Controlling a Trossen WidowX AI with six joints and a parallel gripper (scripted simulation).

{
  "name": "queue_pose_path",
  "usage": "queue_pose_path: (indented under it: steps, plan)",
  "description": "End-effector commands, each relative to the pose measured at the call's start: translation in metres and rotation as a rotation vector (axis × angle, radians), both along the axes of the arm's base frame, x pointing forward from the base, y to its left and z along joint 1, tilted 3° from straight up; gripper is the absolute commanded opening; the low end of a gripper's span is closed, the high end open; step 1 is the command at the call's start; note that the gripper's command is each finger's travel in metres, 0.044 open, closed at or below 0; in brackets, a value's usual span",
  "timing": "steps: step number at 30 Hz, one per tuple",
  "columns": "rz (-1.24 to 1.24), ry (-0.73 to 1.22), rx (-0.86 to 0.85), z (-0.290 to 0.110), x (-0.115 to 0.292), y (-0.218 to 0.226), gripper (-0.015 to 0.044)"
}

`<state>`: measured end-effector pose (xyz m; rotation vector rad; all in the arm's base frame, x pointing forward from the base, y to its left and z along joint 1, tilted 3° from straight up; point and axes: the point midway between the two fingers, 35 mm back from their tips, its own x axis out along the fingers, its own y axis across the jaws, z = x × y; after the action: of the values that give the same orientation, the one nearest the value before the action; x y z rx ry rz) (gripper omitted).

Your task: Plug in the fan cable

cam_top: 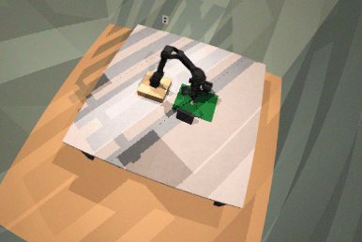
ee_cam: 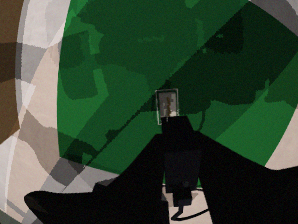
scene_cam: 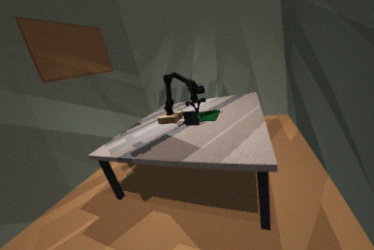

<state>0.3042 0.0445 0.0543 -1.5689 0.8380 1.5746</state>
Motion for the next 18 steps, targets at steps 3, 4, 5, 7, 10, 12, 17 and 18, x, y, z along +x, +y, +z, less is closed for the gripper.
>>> queue_pose_path:
  steps: [3, 4, 5, 7, 10, 12, 17, 18]
  plan:
    - [-0.005, 0.006, 0.004, -0.001, -0.003, 0.002, 0.0000]
    - [-0.005, 0.006, 0.004, -0.001, -0.003, 0.002, 0.0000]
    - [-0.005, 0.006, 0.004, -0.001, -0.003, 0.002, 0.0000]
    - [-0.005, 0.006, 0.004, -0.001, -0.003, 0.002, 0.0000]
    - [-0.005, 0.006, 0.004, -0.001, -0.003, 0.002, 0.0000]
    - [-0.004, 0.006, 0.004, -0.007, -0.003, 0.003, 0.0000]
    - [-0.004, 0.006, 0.004, -0.023, -0.003, 0.004, 0.0000]
    - [-0.004, 0.006, 0.004, -0.023, -0.003, 0.004, 0.0000]
